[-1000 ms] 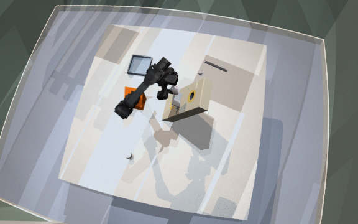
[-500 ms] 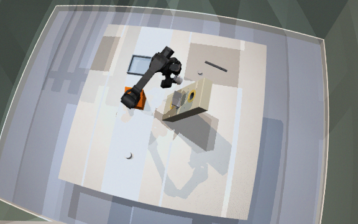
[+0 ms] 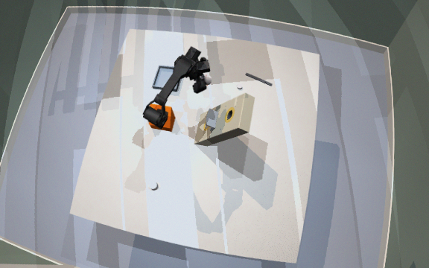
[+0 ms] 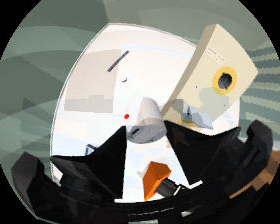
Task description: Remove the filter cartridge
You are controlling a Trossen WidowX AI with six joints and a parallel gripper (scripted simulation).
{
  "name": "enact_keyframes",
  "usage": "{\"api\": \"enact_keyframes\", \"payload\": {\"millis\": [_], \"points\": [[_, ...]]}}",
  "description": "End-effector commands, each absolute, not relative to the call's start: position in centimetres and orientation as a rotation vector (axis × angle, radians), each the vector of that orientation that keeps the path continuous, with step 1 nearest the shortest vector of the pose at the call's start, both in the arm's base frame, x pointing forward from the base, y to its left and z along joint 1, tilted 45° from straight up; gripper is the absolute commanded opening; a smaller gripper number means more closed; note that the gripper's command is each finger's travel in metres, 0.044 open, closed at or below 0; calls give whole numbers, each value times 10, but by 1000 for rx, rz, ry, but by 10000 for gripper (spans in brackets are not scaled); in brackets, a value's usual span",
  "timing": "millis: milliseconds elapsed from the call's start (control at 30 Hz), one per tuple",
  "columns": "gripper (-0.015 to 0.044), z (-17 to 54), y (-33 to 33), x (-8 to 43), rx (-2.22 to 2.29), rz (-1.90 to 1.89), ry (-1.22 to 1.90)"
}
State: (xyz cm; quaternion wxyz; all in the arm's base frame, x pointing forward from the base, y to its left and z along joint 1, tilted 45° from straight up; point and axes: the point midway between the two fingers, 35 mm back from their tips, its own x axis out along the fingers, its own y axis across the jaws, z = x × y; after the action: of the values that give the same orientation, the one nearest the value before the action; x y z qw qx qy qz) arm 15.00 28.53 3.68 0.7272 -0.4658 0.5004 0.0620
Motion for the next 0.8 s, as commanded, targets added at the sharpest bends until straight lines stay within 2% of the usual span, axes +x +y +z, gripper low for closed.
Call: {"api": "enact_keyframes", "payload": {"millis": [0,333,767], "points": [[0,13,299,120,-1136,327,1156],[0,-32,321,52,-1350,775,1210],[0,-44,317,38,-1373,824,1216]]}}
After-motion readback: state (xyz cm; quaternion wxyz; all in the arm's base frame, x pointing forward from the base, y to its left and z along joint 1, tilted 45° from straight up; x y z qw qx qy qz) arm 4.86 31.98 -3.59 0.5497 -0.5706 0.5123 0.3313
